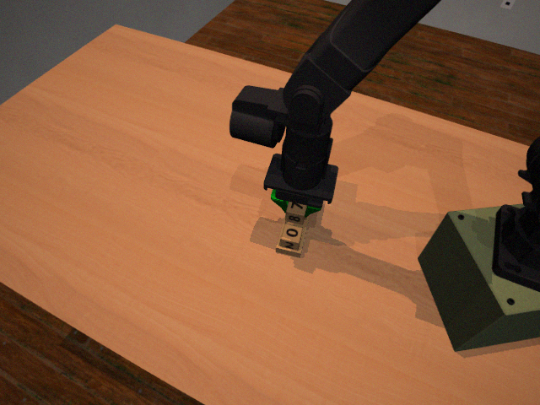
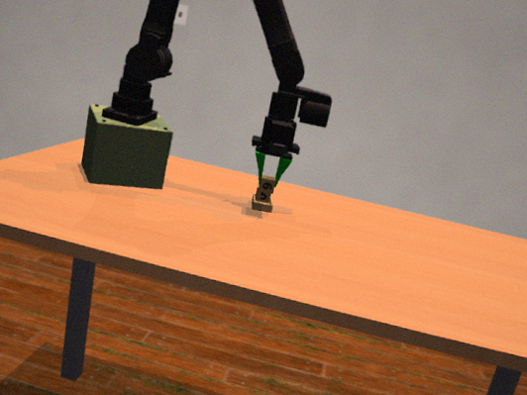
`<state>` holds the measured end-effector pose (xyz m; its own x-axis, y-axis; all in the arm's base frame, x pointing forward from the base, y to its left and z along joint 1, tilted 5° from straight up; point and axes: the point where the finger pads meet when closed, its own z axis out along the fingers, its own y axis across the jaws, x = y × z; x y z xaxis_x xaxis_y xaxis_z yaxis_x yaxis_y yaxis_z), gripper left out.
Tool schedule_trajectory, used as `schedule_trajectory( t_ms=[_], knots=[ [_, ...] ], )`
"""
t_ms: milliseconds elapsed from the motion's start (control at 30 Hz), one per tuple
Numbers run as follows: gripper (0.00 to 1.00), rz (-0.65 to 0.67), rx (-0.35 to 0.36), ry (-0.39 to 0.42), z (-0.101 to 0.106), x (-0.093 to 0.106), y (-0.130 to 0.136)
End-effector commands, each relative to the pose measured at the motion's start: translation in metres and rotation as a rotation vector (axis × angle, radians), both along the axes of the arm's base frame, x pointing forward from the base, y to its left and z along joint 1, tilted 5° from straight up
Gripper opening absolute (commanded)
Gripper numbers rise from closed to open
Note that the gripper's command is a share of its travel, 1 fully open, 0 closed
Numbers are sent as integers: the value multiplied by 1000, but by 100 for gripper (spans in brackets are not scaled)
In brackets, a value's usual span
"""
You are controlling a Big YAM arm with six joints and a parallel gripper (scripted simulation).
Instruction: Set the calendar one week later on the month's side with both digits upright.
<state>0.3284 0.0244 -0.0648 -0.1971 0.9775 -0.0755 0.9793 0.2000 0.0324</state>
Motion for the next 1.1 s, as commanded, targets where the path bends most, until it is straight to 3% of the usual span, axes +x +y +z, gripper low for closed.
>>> schedule_trajectory(
  t_ms=[0,1067],
  knots=[
    [27,18,2,-9,-4,5,2],
    [27,7,3,-10,-23,6,-3]
  ],
)
